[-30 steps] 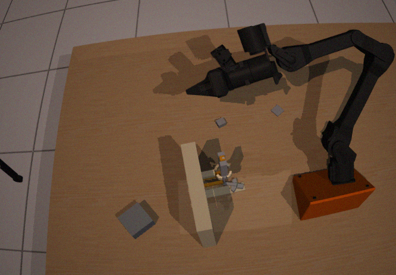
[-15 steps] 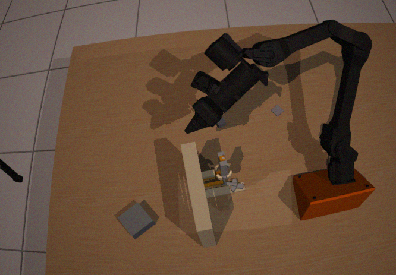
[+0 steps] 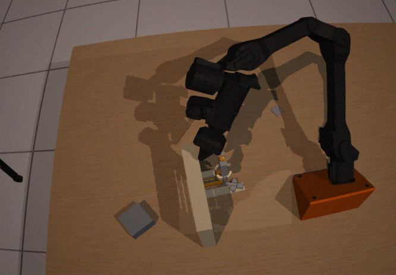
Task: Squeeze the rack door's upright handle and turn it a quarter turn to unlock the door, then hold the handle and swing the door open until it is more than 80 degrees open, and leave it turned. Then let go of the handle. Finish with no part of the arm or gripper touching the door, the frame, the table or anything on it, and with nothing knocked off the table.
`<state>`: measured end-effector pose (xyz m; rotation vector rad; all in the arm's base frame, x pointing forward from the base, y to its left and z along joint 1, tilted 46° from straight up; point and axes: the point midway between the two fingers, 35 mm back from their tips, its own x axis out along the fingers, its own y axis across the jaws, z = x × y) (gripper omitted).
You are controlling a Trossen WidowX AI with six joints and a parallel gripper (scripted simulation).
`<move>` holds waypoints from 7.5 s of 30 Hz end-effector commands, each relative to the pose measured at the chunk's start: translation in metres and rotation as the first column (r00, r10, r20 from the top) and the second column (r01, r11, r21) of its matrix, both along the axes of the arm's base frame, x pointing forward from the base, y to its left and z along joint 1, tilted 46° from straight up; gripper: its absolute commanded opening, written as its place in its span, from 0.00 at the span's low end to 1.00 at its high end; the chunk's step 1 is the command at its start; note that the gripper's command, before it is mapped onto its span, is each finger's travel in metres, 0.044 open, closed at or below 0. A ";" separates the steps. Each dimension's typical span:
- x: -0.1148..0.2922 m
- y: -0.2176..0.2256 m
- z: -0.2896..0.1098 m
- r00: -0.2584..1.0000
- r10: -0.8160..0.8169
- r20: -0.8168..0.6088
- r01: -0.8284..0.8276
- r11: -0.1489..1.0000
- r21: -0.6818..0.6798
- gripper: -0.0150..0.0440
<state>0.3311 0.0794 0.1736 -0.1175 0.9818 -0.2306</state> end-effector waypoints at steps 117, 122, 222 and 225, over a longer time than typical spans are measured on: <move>-0.023 -0.021 -0.057 0.719 -0.692 0.065 0.686 0.691 -0.227 0.29; -0.023 -0.021 -0.057 0.570 -0.807 0.155 0.821 0.566 -0.076 0.29; -0.023 -0.021 -0.057 0.079 0.216 -0.973 -0.977 0.209 -0.033 0.75; -0.023 -0.021 -0.057 -0.045 0.200 -0.979 -0.992 0.108 0.068 0.75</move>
